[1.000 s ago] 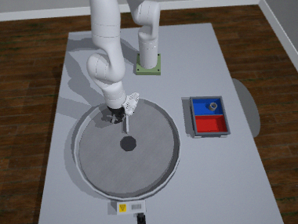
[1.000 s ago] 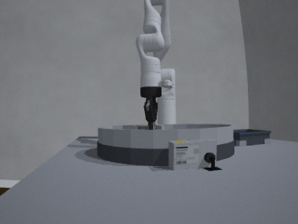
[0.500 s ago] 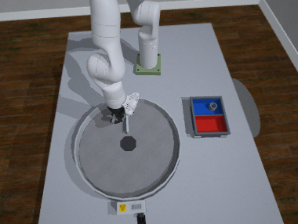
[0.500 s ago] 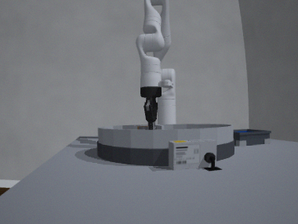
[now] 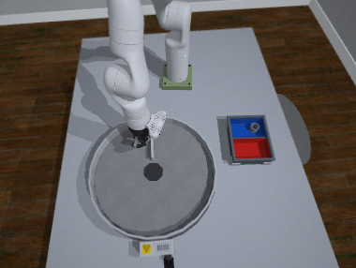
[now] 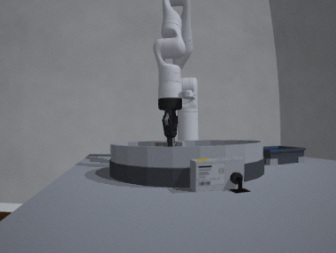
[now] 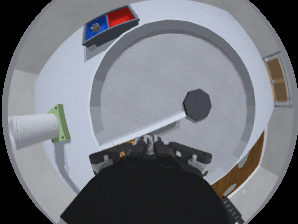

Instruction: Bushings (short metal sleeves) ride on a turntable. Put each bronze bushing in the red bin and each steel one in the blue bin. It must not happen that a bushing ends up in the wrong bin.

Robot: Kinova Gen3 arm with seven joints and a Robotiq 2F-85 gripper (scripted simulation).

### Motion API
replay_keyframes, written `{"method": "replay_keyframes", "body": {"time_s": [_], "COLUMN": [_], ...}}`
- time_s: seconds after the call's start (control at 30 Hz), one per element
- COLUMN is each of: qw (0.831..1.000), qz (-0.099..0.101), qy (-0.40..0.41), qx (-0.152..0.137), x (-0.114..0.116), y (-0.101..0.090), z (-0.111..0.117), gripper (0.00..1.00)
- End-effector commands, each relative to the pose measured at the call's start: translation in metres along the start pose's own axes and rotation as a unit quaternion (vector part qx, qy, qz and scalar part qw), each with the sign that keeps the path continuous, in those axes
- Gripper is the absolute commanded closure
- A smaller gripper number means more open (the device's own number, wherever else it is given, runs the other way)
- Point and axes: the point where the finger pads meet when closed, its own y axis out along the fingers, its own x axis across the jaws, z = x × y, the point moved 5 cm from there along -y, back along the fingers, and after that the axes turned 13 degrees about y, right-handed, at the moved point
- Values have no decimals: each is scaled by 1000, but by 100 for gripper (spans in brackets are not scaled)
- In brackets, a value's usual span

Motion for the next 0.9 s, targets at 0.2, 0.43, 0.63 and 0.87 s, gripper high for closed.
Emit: {"method": "replay_keyframes", "body": {"time_s": [0.2,0.43,0.63,0.87], "qw": [1000,1000,1000,1000], "qz": [-1,-1,0,0], "qy": [0,0,0,0], "qx": [0,0,0,0], "x": [0,0,0,0], "y": [0,-1,-3,-6], "z": [0,0,0,0], "gripper": [100,100,100,100]}}
